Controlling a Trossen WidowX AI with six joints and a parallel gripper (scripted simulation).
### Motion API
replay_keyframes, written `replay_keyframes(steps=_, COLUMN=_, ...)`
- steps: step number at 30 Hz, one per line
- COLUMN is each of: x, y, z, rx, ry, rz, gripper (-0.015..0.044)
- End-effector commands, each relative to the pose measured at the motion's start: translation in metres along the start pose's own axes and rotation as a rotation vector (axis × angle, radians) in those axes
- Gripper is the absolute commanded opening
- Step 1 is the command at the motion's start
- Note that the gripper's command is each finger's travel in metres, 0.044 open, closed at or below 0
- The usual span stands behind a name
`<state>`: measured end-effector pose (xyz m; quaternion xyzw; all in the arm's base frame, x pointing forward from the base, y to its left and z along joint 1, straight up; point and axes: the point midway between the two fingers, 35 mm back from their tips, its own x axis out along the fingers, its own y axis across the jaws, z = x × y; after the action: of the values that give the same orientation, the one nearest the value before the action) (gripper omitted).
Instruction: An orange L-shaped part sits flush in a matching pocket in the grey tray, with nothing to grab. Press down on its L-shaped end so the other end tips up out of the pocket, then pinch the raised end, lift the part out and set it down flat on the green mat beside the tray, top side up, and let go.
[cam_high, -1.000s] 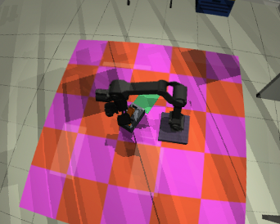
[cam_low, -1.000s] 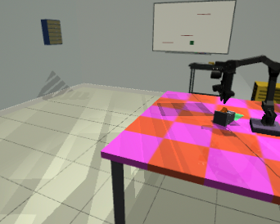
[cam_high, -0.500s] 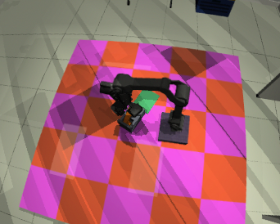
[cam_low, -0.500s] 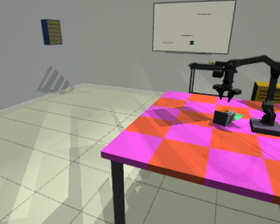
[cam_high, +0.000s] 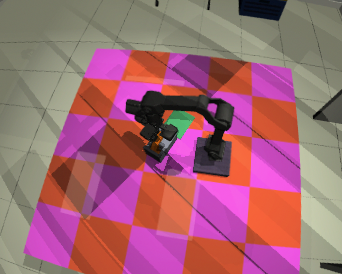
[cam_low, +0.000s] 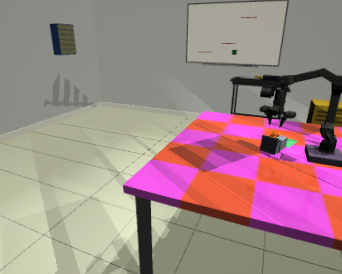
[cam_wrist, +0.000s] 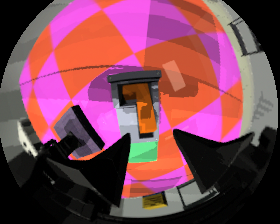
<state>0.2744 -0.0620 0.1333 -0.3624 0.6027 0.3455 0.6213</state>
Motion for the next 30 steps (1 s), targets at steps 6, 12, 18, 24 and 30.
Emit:
replay_keyframes(steps=6, x=0.019, y=0.002, z=-0.001, rx=-0.008, ry=0.006, rz=0.009, gripper=0.0280)
replay_keyframes(steps=12, x=0.028, y=0.001, z=-0.001, rx=-0.008, ry=0.006, rz=0.009, gripper=0.0280)
replay_keyframes(steps=18, x=0.038, y=0.001, z=-0.001, rx=-0.008, ry=0.006, rz=0.009, gripper=0.0280)
replay_keyframes(steps=24, x=0.048, y=0.002, z=-0.001, rx=-0.008, ry=0.006, rz=0.009, gripper=0.0280)
replay_keyframes(steps=30, x=0.057, y=0.002, z=-0.002, rx=-0.008, ry=0.006, rz=0.009, gripper=0.0280)
